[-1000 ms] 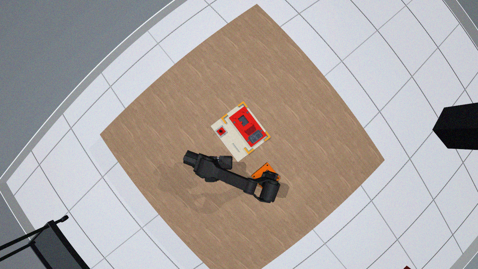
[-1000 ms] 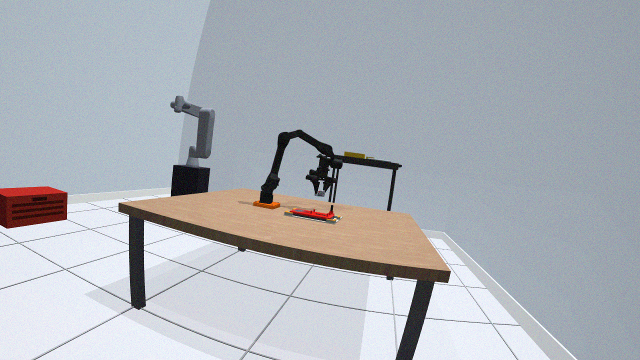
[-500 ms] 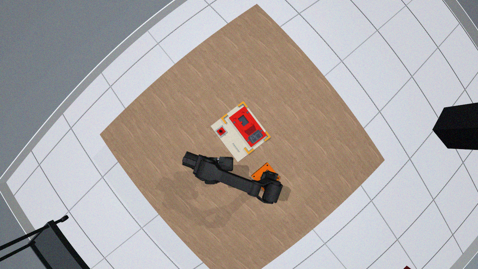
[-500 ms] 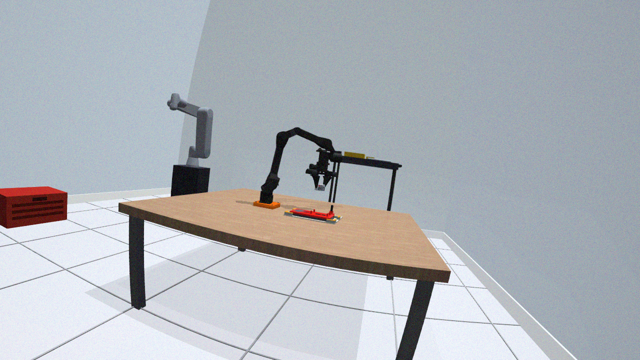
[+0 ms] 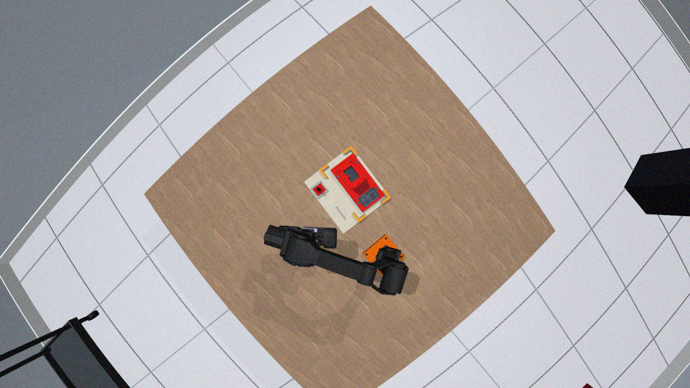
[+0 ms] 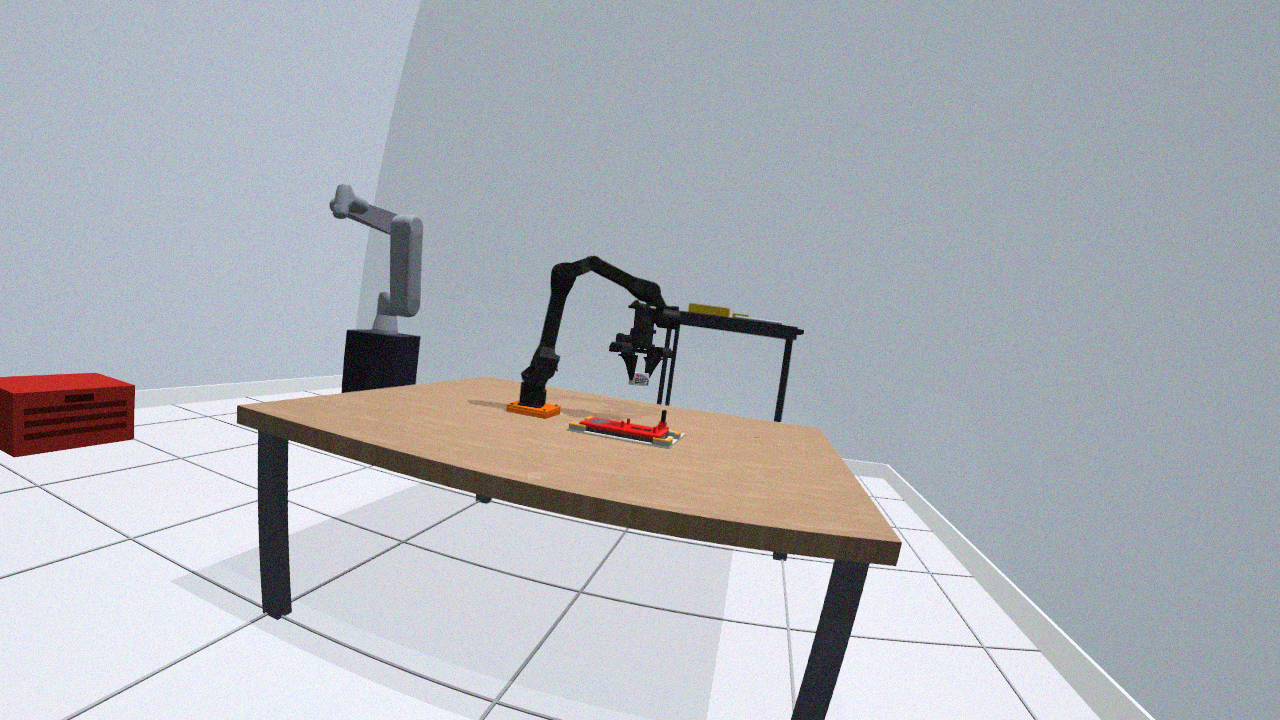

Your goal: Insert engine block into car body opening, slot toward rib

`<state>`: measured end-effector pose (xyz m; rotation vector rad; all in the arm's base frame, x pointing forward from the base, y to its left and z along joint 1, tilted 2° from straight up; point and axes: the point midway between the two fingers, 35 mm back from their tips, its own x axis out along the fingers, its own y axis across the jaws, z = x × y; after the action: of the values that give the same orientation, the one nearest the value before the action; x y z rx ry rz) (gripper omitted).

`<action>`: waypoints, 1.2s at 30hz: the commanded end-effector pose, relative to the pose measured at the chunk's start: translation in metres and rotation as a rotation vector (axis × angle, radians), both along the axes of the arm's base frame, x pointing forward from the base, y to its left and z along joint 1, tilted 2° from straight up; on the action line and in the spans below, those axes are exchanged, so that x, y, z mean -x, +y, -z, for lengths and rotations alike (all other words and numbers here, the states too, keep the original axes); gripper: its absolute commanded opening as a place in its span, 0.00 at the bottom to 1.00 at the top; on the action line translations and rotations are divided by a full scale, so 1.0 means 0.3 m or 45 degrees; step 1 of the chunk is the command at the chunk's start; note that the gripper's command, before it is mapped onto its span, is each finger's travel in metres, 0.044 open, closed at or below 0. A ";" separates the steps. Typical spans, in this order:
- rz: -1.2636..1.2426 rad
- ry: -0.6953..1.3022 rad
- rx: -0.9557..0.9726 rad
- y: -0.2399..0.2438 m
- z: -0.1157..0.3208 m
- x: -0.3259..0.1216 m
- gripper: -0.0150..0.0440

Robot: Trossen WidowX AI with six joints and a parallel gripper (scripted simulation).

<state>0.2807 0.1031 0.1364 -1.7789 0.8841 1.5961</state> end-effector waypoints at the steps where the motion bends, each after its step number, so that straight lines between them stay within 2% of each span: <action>1: 0.000 -0.071 0.085 0.009 -0.003 0.009 0.25; 18: 0.002 -0.491 0.621 0.053 0.024 0.042 0.25; 28: 0.000 -0.514 0.642 0.056 0.024 0.044 0.25; 36: 0.000 -0.616 0.775 0.064 0.073 0.053 0.25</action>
<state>0.2658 0.1217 0.1227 -2.3914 1.1751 0.9033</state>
